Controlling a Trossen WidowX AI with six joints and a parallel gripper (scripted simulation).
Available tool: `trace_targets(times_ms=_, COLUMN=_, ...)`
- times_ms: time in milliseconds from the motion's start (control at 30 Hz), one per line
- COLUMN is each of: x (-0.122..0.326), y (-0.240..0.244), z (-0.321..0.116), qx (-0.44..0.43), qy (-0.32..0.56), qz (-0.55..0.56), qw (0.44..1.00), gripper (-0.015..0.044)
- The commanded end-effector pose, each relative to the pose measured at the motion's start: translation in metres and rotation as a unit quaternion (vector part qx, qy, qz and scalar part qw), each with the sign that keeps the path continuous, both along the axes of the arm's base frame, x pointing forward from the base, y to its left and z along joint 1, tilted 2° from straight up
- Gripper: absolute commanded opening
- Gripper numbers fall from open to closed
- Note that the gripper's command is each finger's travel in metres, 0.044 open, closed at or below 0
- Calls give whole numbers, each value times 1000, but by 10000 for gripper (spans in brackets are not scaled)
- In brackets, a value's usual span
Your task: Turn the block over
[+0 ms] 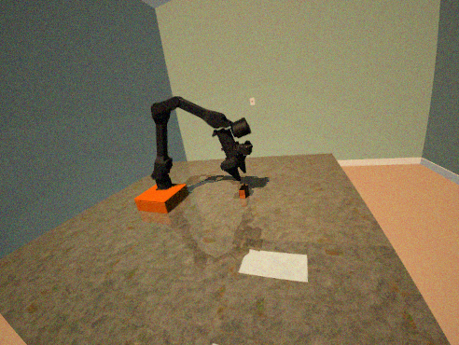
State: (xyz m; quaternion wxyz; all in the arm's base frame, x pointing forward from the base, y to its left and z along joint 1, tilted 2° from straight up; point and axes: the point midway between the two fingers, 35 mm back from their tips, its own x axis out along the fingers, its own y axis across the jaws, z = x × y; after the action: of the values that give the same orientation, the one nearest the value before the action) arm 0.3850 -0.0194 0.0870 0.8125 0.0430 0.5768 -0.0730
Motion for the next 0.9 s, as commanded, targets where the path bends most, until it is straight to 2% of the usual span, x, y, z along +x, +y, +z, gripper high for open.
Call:
trace_targets(times_ms=0, x=5, y=-1, z=12, qx=20, qy=89, qz=-2, qw=996, gripper=440)
trace_targets(times_ms=100, x=5, y=-2, z=18, qx=28, qy=127, qz=-4, qw=991, gripper=440)
trace_targets(times_ms=367, x=5, y=-2, z=19, qx=29, qy=130, qz=-4, qw=991, gripper=440)
trace_targets(times_ms=500, x=7, y=-2, z=-14, qx=29, qy=130, qz=-4, qw=991, gripper=440)
trace_targets(times_ms=867, x=8, y=-3, z=-31, qx=29, qy=130, qz=-4, qw=991, gripper=440)
